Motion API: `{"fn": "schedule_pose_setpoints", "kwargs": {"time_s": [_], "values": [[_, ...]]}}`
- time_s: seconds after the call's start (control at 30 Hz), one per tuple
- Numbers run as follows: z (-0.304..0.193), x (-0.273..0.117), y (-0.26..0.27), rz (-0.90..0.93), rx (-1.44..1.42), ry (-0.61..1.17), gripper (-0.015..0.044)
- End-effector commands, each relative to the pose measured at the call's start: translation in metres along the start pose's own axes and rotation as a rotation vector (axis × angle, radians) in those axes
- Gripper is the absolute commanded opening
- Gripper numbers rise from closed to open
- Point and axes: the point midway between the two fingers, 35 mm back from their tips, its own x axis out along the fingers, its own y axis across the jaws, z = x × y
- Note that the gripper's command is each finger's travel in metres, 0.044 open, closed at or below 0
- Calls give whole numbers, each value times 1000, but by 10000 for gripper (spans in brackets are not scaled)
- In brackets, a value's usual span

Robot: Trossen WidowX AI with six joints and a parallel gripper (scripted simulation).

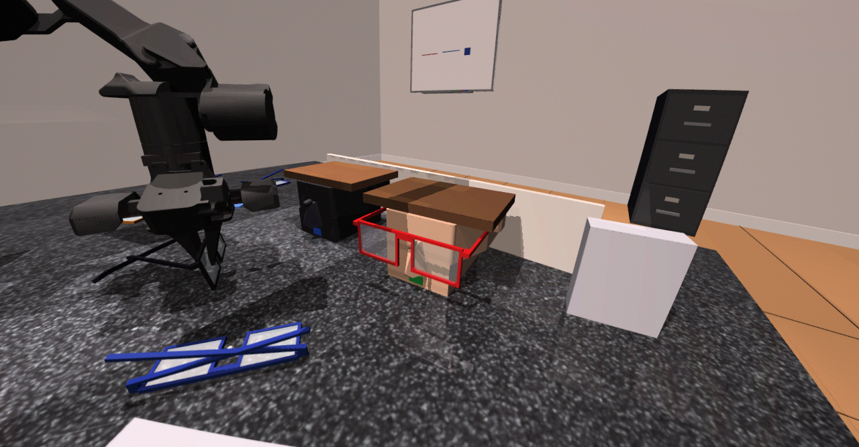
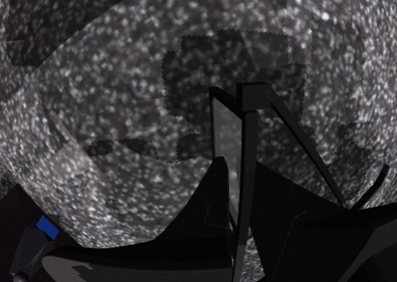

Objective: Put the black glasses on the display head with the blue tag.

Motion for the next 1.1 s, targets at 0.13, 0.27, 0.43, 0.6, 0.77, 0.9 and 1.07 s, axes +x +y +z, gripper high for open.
{"fn": "schedule_pose_setpoints", "kwargs": {"time_s": [0.13, 0.27, 0.43, 0.6, 0.77, 0.9, 1.07], "values": [[0, 0, 0, -2, 0, 0, 0], [0, -2, 0, -1, 1, 0, 0], [1, -24, 4, 0, 2, -3, 0], [2, -52, 6, 1, 3, -4, 0], [2, -78, 7, 0, 4, -3, 0], [2, -95, 8, -1, 4, -1, 0], [0, -101, 9, -1, 4, -1, 0]]}}
